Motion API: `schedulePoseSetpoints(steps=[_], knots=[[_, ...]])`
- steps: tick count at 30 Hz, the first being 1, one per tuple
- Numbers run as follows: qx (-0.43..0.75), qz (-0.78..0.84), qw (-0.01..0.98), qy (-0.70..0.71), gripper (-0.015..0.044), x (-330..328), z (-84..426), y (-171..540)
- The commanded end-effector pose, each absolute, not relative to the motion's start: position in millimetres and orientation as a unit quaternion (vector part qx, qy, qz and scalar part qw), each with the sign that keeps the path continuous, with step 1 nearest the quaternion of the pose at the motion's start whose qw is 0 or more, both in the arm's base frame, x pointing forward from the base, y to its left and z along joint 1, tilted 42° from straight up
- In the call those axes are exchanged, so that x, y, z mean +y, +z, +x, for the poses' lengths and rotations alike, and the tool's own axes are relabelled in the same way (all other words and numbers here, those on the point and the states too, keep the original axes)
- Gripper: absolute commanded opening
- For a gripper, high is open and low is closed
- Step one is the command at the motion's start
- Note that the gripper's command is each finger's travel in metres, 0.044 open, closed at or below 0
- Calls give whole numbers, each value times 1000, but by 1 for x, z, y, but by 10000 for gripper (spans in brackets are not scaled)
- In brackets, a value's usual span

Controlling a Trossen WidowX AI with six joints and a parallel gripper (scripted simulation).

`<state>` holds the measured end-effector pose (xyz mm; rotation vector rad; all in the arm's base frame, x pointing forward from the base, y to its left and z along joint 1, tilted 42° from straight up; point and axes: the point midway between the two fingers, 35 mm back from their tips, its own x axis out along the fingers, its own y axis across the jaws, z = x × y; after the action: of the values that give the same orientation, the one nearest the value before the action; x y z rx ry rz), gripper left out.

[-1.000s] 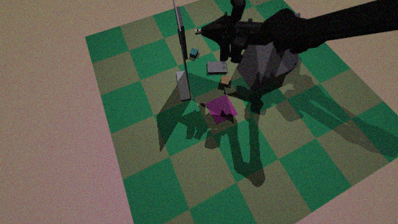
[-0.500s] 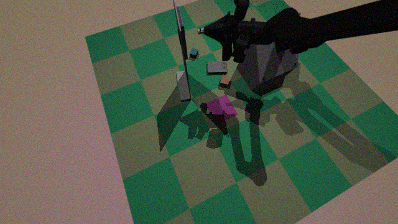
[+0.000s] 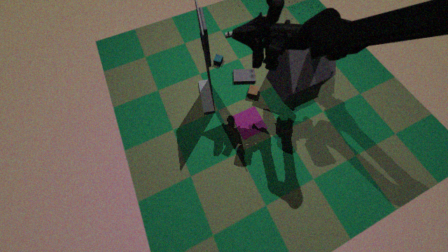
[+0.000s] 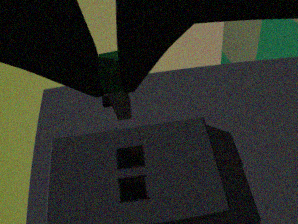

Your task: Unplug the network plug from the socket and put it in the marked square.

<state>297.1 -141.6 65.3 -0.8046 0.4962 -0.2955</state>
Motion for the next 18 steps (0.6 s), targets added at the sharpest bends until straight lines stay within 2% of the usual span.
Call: schedulePoseSetpoints(steps=[1,18], knots=[[238,-386,880,-142,0,-142,297,66],[238,-386,880,-143,0,-161,288,91]])
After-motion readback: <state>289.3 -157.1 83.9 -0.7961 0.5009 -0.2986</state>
